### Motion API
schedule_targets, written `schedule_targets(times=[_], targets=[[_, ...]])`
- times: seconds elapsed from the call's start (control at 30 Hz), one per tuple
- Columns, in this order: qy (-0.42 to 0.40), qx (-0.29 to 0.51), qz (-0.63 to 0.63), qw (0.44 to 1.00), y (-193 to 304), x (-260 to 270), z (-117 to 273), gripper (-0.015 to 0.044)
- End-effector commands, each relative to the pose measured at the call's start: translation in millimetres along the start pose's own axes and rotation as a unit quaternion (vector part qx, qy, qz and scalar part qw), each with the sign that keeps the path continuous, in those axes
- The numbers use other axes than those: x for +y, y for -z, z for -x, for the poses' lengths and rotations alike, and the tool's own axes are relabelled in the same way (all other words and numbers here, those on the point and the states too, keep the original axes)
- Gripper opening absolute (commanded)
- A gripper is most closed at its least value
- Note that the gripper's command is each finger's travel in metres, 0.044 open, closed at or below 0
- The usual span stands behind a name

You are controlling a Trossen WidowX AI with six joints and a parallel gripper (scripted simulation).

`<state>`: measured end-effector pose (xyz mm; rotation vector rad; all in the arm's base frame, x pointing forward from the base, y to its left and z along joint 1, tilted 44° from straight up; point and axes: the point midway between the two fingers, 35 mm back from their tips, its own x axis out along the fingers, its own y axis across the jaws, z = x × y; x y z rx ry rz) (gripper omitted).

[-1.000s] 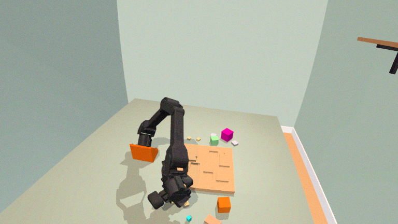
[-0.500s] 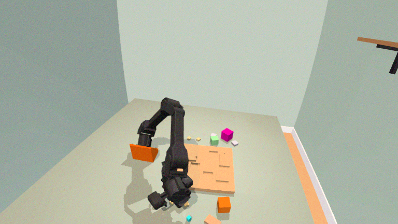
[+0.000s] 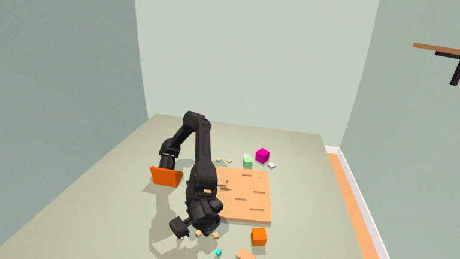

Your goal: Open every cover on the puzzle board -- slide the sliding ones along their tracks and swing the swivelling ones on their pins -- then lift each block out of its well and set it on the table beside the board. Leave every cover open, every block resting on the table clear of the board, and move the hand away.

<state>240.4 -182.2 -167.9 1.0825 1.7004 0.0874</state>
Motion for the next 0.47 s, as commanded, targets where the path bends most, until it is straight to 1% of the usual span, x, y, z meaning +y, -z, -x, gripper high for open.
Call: schedule_targets(times=[0.0, 0.3, 0.43], targets=[[0.003, -0.006, 0.003, 1.0, -2, 0, 17, 0.044], [0.002, -0.004, 0.0, 1.0, 1, 0, 45, 0.044], [0.007, -0.007, -0.003, 1.0, 1, 0, 49, 0.044]])
